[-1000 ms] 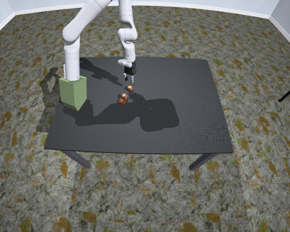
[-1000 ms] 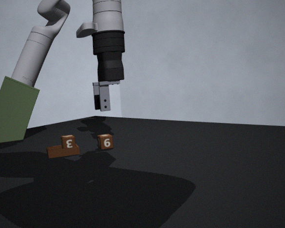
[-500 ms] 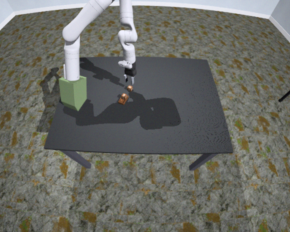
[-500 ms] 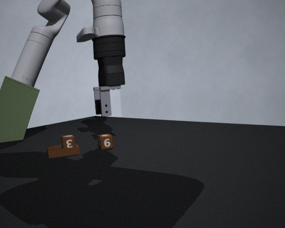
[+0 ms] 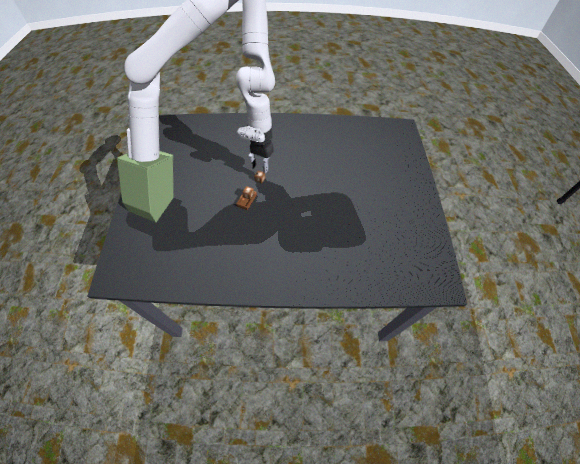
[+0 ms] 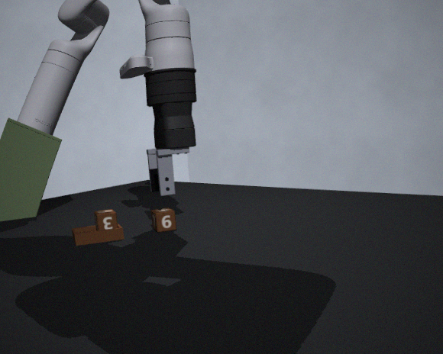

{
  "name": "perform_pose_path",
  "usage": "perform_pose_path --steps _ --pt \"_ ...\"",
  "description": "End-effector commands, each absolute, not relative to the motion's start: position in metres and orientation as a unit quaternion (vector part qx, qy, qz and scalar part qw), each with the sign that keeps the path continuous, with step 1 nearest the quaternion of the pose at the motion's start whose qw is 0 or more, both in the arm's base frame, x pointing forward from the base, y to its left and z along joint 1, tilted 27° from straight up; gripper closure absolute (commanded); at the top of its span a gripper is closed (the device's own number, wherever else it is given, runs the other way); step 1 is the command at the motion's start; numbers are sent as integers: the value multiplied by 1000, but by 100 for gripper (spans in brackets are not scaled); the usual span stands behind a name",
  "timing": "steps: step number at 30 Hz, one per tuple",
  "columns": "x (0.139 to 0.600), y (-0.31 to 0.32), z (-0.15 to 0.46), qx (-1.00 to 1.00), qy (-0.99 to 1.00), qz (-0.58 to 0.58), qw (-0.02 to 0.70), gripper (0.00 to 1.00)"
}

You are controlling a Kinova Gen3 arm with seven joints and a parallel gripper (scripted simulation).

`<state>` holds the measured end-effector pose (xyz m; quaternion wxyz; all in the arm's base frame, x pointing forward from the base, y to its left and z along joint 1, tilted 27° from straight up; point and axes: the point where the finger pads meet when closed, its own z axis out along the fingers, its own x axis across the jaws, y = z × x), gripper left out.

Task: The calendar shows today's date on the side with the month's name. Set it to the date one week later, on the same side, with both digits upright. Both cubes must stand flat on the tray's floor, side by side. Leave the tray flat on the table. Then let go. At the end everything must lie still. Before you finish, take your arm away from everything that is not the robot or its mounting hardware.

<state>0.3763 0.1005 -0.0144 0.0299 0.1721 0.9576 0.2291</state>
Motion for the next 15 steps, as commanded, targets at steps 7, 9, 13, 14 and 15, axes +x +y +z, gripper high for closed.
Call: perform_pose_path --steps 7,9,13,14,15 --pt "376 104 -25 173 958 228 27 13" --pt "376 105 -27 173 958 228 27 13" --pt "377 106 -30 173 958 228 27 13" --pt "377 106 -30 173 958 228 27 13" --pt "377 106 -31 173 958 228 27 13"
